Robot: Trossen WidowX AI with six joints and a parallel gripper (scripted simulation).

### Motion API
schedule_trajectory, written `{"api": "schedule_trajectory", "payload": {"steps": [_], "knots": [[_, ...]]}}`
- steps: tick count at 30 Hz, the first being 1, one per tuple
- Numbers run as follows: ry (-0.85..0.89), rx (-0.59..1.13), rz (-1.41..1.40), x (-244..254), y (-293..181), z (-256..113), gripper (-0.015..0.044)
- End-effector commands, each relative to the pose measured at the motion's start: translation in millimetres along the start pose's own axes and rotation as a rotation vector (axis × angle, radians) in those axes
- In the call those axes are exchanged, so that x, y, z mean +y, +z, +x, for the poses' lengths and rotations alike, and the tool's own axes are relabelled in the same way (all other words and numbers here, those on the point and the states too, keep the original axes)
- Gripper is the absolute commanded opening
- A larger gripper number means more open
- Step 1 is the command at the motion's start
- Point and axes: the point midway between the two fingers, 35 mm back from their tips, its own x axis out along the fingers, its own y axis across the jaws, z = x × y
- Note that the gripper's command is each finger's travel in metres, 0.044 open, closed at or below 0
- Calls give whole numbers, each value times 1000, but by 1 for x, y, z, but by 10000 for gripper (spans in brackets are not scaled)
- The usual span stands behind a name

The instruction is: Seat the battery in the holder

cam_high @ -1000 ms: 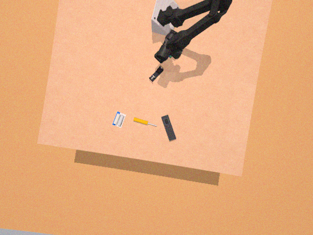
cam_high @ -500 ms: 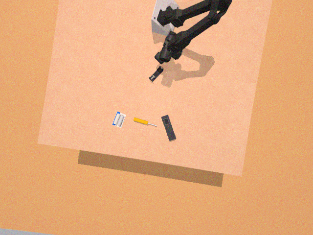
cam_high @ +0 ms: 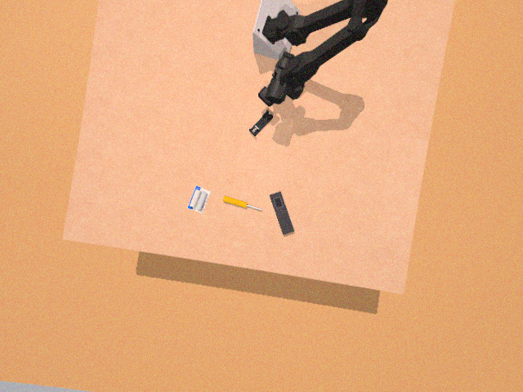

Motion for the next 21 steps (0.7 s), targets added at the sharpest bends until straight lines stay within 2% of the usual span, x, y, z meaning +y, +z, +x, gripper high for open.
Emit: {"api": "schedule_trajectory", "payload": {"steps": [1,9,13,21], "knots": [[-1,-1,0,-1,0,-6,69],[-1,0,0,-1,0,-46,69],[0,-2,8,-1,1,-50,69],[-1,0,356,-34,13,-62,69]]}}
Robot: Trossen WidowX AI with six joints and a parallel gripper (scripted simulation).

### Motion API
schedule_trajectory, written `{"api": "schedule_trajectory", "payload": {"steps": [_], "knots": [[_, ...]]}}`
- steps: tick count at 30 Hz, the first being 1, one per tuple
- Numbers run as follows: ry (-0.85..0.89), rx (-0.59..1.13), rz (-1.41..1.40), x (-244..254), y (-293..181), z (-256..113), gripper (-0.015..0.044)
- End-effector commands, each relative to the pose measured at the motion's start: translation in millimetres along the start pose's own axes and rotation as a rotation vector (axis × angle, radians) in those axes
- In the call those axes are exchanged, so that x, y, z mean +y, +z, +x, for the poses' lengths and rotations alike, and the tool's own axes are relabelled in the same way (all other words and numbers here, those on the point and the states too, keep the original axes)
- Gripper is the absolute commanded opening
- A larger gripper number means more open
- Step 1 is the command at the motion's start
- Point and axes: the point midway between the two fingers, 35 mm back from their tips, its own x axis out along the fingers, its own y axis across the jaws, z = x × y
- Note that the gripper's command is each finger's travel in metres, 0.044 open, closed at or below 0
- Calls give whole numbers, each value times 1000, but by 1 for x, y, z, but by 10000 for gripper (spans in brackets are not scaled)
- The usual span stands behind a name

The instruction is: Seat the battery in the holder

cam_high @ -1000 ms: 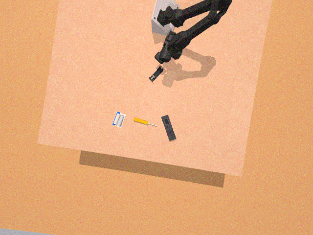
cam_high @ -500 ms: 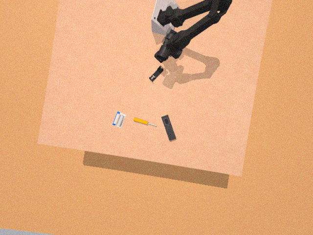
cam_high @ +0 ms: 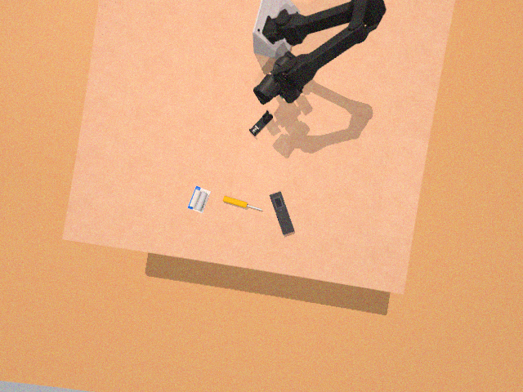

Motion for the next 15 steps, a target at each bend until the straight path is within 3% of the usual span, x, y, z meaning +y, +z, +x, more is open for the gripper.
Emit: {"api": "schedule_trajectory", "payload": {"steps": [1,15], "knots": [[-6,2,173,-17,10,-7,69],[-10,-4,840,-71,39,-18,69]]}}
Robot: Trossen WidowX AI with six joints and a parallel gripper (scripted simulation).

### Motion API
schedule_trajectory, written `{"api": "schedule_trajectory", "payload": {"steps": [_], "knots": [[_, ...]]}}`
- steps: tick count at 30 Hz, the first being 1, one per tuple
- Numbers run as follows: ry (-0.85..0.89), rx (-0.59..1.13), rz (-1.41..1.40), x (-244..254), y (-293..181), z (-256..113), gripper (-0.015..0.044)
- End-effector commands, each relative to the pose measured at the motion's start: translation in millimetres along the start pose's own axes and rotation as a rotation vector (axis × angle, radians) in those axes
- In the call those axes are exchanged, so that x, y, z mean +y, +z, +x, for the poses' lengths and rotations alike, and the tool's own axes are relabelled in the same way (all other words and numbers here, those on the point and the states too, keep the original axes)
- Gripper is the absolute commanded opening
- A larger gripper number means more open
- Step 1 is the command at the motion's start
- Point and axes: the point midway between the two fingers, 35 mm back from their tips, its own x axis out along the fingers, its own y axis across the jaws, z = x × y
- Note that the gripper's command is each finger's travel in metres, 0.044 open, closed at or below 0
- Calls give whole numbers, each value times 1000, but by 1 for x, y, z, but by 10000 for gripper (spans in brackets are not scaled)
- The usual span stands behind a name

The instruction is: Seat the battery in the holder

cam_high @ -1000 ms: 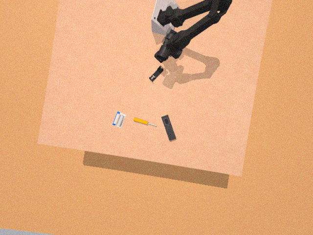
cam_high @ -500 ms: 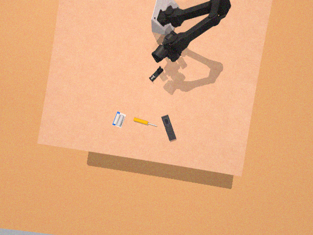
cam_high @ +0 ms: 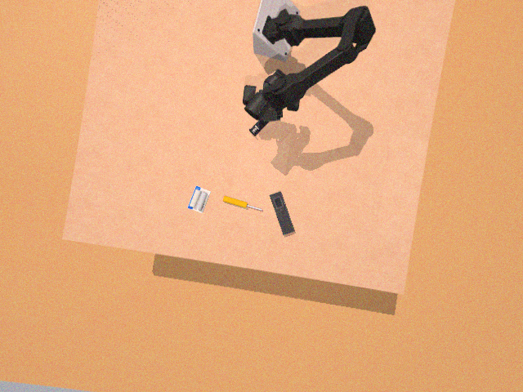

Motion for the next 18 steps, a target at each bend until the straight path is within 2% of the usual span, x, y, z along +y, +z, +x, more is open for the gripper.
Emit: {"api": "schedule_trajectory", "payload": {"steps": [1,10,18], "knots": [[-4,0,194,-8,16,-3,69],[0,0,626,-27,50,-5,69],[1,-2,649,-27,52,-5,69]]}}
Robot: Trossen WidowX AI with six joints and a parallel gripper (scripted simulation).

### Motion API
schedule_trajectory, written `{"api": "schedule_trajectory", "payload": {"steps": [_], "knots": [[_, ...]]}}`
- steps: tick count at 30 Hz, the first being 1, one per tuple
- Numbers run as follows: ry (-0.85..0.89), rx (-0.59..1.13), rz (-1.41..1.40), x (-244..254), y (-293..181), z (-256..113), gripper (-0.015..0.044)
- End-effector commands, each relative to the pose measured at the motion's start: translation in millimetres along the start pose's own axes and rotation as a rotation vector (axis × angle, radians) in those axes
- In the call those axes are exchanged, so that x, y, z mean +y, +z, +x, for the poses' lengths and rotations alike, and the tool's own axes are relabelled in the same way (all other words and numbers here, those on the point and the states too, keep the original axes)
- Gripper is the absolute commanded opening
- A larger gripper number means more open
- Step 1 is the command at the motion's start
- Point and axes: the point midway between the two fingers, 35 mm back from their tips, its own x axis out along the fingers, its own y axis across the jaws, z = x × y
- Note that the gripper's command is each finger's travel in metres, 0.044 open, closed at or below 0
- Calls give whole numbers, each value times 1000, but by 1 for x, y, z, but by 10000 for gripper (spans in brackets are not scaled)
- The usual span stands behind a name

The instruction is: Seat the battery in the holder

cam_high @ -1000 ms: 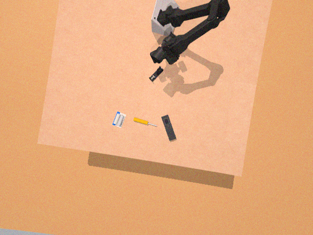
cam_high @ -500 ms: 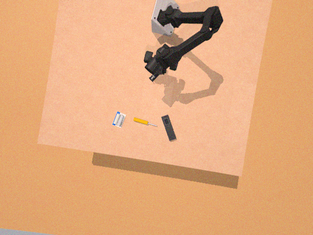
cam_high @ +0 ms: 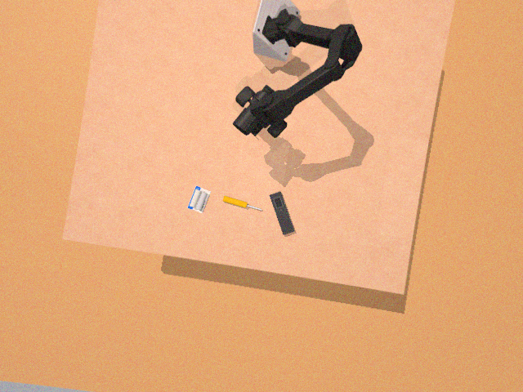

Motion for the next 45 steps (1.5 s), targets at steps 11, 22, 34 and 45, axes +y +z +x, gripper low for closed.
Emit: {"api": "schedule_trajectory", "payload": {"steps": [11,22,34,45], "knots": [[-3,149,9,1,-2,22,69],[-9,265,7,1,-5,40,69],[-15,343,5,2,-2,45,69],[-18,417,4,2,0,49,69]]}}
